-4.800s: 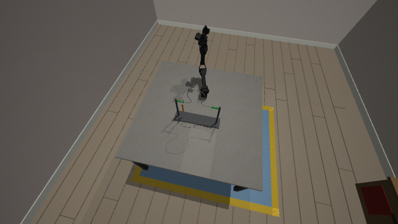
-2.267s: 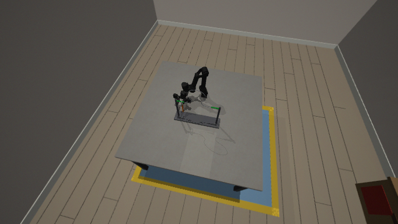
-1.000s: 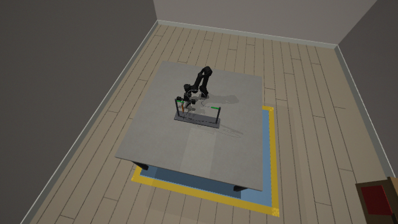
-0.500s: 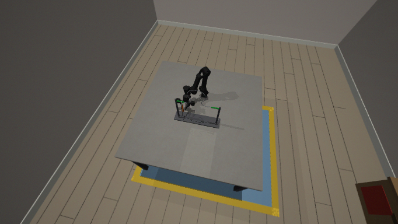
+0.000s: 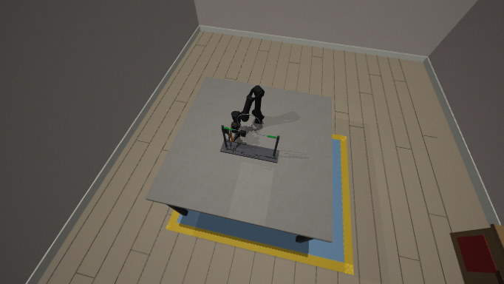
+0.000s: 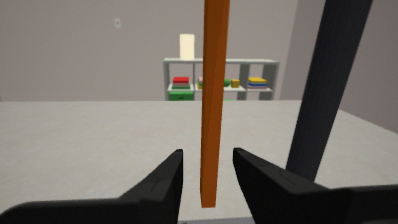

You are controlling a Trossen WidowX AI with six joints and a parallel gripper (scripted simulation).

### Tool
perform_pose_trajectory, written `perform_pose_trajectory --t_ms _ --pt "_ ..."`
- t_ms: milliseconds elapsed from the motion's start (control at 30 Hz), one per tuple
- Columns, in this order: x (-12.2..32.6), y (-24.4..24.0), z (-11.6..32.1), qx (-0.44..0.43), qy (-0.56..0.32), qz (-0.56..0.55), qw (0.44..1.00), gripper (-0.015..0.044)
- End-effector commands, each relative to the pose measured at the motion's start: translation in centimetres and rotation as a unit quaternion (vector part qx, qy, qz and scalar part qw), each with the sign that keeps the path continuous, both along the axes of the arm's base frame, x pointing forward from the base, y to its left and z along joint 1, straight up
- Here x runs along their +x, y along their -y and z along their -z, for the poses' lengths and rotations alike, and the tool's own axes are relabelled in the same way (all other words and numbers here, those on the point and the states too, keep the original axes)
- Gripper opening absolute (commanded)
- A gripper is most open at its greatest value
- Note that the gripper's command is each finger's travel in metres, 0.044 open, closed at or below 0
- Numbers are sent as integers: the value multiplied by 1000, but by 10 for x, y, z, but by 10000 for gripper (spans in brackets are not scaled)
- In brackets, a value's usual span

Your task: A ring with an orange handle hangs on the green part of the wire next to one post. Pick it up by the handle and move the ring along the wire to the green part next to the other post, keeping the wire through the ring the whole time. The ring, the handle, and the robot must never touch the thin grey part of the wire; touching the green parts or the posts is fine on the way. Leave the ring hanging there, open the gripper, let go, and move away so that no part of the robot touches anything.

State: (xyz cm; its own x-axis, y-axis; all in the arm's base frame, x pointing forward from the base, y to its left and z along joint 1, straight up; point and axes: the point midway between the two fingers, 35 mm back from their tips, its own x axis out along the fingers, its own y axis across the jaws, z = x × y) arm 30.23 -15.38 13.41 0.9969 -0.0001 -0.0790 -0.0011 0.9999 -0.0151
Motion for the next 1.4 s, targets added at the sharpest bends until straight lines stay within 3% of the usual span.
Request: perform_pose_trajectory --t_ms 0,1200,1367 --pt "9 1 0 0 2 1 1000 160" --pt "27 -2 2 1 4 1 1000 160" --pt "27 -3 3 0 2 -1 1000 29"
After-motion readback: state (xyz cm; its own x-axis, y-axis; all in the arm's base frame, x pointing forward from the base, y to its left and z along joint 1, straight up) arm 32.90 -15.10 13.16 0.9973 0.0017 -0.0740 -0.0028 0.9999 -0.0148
